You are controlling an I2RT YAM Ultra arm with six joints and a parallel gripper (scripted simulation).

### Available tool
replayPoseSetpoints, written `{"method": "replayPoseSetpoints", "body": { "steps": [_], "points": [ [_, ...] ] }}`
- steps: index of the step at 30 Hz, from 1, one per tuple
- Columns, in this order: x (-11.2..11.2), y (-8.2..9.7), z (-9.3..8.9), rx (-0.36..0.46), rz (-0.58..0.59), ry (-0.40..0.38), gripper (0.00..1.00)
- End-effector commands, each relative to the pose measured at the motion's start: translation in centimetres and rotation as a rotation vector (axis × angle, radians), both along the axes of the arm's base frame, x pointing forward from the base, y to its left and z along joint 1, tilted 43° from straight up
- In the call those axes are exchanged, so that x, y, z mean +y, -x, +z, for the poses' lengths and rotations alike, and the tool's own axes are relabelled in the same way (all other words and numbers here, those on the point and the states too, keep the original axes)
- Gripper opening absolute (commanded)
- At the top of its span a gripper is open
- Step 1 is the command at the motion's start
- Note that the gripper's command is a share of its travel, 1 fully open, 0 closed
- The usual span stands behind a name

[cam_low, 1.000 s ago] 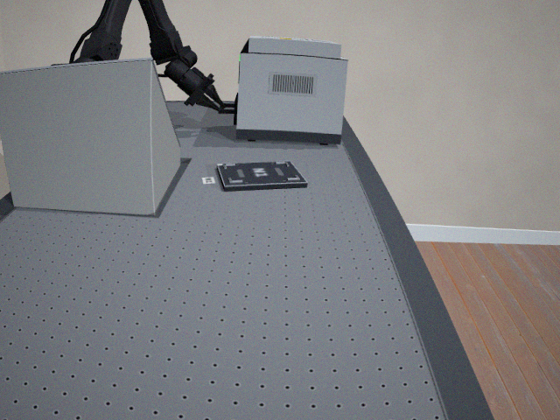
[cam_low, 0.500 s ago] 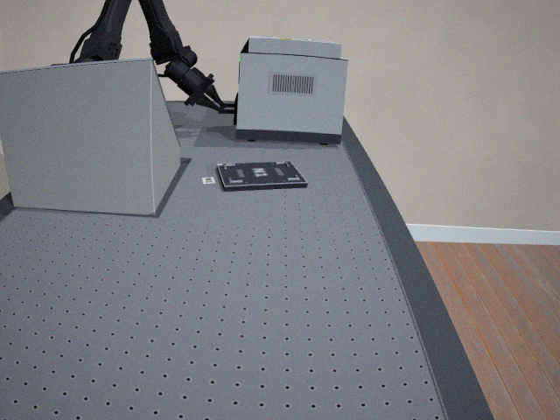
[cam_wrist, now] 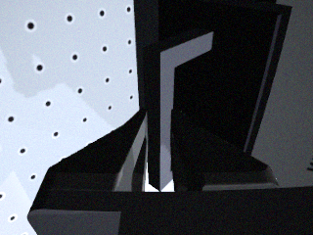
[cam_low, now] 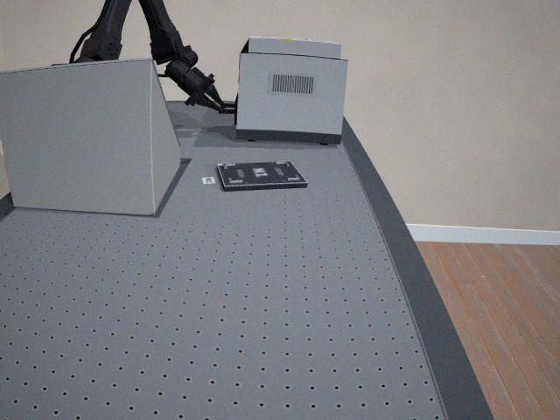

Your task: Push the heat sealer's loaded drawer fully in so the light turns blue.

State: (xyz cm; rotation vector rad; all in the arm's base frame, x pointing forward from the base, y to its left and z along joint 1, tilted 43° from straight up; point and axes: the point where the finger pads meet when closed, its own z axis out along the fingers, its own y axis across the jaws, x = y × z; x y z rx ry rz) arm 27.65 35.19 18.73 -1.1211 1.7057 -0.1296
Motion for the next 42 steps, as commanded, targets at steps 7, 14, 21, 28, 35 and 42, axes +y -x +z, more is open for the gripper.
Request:
{"method": "replayPoseSetpoints", "body": {
  "steps": [7,14,21,28,35,42],
  "points": [
    [0.1,-2.8,0.6,-0.009,-0.016,-0.015,0.00],
    [0.0,-3.7,0.6,-0.010,-0.016,-0.015,0.00],
    [-0.2,-4.0,0.7,-0.015,-0.026,-0.012,0.00],
    [-0.2,-4.0,0.7,-0.015,-0.026,-0.012,0.00],
    [-0.2,-4.0,0.7,-0.016,-0.027,-0.011,0.00],
    [-0.2,-4.0,0.7,-0.016,-0.027,-0.011,0.00]
  ]
}}
